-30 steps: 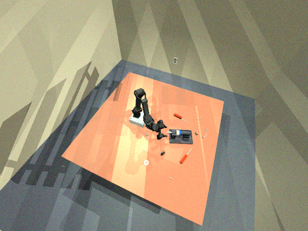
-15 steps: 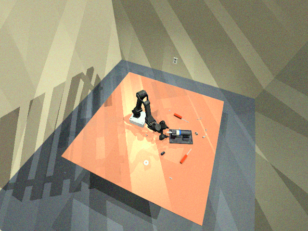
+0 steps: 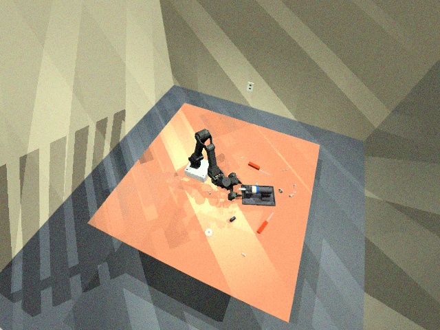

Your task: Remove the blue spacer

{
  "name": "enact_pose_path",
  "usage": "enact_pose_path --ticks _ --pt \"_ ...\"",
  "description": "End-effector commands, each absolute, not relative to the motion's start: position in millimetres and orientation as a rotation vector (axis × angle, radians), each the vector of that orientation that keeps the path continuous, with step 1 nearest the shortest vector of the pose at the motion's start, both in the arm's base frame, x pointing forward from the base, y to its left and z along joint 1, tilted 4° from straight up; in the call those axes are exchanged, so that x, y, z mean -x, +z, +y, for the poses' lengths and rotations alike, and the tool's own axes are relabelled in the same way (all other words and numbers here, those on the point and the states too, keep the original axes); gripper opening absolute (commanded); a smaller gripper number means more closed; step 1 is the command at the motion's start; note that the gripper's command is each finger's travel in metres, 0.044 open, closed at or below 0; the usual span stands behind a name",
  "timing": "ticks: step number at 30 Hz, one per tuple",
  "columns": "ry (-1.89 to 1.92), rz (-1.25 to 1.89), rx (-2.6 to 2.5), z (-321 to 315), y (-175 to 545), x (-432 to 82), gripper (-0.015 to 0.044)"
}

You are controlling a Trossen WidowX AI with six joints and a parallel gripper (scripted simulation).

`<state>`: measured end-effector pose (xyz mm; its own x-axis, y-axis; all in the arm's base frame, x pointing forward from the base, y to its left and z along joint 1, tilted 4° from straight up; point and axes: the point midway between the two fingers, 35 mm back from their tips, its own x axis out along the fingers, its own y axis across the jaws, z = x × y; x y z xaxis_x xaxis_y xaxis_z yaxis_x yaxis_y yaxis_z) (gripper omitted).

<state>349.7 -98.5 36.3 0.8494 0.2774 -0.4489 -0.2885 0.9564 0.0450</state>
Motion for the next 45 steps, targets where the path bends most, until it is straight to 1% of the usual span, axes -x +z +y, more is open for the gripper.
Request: enact_pose_path --ticks 1,19,33,45 --pt "0.294 0.470 0.023 -99 36 -350 0.0440" --pt "0.295 0.470 0.023 -99 36 -350 0.0440" --pt "0.295 0.469 0.022 -94 28 -365 0.0440" --pt "0.295 0.469 0.022 -94 28 -366 0.0440"
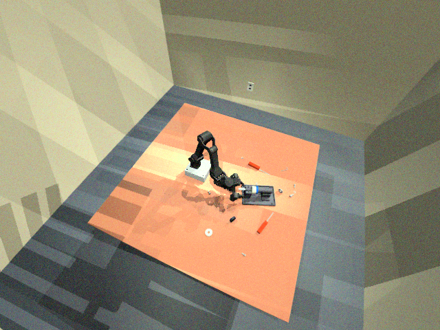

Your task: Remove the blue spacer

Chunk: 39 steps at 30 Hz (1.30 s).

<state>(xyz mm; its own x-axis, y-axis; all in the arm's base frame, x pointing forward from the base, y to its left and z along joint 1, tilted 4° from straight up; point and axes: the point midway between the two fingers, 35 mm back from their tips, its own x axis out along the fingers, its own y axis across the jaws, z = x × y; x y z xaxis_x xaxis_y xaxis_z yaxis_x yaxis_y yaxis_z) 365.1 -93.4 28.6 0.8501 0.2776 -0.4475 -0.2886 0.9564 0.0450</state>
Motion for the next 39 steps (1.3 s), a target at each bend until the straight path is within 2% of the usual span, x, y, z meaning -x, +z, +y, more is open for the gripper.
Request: enact_pose_path --ticks 1,9,24,31,39 --pt "0.295 0.469 0.022 -93.9 28.4 -365.5 0.0440" --pt "0.295 0.469 0.022 -95.3 28.1 -366.4 0.0440" --pt "0.298 0.468 0.024 -93.8 28.4 -365.4 0.0046" --pt "0.297 0.468 0.024 -93.9 28.4 -365.3 0.0000" --pt "0.295 0.469 0.022 -95.1 28.0 -361.3 0.0000"
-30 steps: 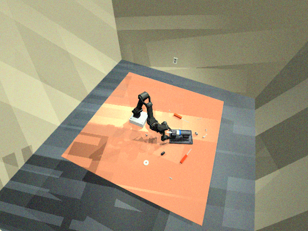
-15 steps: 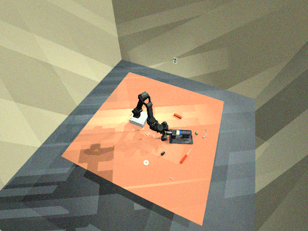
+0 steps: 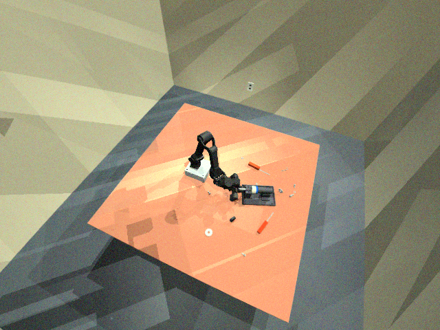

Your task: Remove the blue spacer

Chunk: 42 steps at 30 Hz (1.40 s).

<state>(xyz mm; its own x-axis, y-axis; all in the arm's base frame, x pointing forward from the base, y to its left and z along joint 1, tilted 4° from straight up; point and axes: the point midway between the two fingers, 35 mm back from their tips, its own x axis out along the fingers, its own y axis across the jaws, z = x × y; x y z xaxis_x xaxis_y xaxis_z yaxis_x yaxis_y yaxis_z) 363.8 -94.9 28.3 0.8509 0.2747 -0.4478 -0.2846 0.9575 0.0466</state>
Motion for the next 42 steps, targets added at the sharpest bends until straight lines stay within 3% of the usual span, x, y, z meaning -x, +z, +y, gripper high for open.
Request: enact_pose_path --ticks 1,42 --pt "0.295 0.469 0.022 -95 28 -361 0.0000" --pt "0.295 0.471 0.023 -99 27 -347 0.0000"
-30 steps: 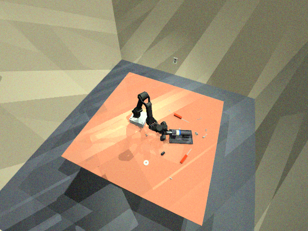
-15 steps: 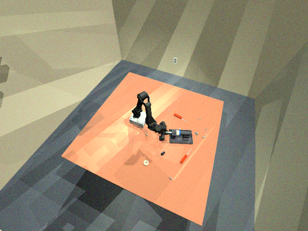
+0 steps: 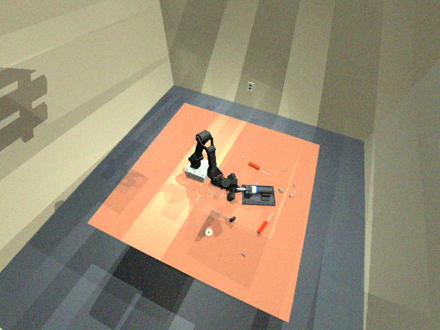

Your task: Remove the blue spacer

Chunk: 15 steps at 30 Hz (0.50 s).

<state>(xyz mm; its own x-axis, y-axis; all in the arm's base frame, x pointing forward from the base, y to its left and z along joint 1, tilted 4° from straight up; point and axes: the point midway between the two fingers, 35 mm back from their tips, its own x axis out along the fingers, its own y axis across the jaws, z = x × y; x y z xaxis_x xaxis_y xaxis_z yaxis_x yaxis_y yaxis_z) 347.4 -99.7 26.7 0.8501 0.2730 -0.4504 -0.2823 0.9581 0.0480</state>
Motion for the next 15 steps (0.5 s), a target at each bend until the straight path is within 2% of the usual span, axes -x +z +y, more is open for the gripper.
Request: enact_pose_path --ticks 1,15 --pt "0.295 0.471 0.023 -99.5 26.8 -346.5 0.0000" --pt "0.295 0.471 0.023 -99.9 26.7 -345.2 0.0000"
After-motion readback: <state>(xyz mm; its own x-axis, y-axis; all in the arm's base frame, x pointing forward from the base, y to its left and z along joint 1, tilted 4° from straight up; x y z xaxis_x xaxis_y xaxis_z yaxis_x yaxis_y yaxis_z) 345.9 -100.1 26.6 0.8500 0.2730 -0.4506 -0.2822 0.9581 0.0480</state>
